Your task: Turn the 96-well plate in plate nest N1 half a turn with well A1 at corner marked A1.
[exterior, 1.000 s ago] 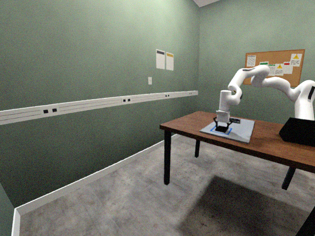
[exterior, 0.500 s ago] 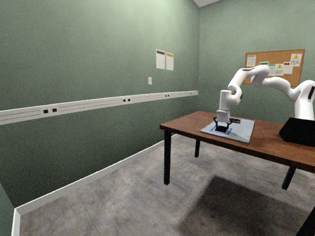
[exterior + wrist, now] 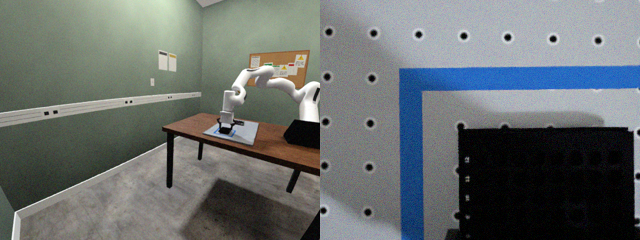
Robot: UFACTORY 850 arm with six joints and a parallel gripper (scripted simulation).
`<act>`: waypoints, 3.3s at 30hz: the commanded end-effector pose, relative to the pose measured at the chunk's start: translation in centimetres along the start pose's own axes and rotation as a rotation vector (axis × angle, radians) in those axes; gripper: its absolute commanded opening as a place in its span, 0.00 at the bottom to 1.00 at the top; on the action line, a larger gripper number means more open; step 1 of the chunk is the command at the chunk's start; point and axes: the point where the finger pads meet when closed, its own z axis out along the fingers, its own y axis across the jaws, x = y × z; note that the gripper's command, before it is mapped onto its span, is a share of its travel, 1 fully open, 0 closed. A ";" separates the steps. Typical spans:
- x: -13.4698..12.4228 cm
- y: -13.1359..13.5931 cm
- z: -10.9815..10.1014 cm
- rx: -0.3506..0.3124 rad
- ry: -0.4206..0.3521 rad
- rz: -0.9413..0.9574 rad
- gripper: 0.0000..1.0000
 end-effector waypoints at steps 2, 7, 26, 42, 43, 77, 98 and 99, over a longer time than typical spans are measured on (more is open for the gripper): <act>0.0 0.1 -0.4 -0.001 0.001 0.001 0.00; 0.0 0.1 -0.7 -0.001 0.001 0.001 0.00; 0.0 0.1 -1.6 -0.001 0.001 0.001 0.00; 0.0 0.1 -4.0 -0.001 0.001 0.001 0.00; 0.0 0.1 -4.1 -0.001 0.001 0.001 0.00; 0.0 0.1 -7.1 -0.001 0.001 0.001 0.00; -5.9 -0.8 -7.3 -0.001 0.001 0.601 0.00; -6.3 -0.8 -7.3 -0.001 0.001 0.634 0.00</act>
